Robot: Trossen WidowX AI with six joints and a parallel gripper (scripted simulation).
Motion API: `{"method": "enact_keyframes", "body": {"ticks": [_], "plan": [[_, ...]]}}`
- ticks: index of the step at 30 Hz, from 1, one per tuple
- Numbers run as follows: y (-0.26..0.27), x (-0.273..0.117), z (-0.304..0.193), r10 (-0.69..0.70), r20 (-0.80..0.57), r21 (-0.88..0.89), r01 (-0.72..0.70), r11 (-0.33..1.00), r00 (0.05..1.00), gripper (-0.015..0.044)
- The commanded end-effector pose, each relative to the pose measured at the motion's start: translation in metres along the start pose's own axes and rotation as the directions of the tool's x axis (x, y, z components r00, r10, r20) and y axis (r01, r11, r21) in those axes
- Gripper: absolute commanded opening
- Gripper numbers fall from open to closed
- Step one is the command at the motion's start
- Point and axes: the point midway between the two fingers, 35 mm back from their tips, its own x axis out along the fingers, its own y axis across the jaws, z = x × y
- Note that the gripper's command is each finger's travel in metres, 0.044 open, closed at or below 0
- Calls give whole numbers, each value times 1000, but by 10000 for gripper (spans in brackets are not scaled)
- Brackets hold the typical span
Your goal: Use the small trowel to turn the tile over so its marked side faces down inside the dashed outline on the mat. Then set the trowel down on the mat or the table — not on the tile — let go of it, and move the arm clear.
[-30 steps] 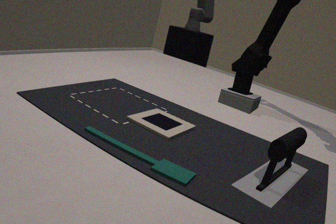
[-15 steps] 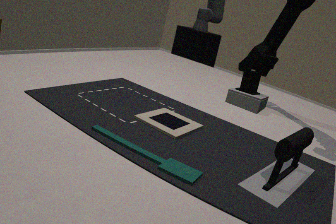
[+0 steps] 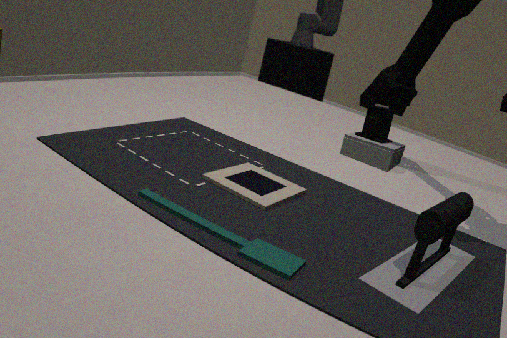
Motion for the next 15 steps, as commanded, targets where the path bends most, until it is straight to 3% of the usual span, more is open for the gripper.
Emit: {"method": "enact_keyframes", "body": {"ticks": [1, 15], "plan": [[-17, 4, 4, -3, -13, 112, 5, 994, 1000, 270], [-88, 11, 12, -12, -57, 537, 41, 843, 998, 270]]}}
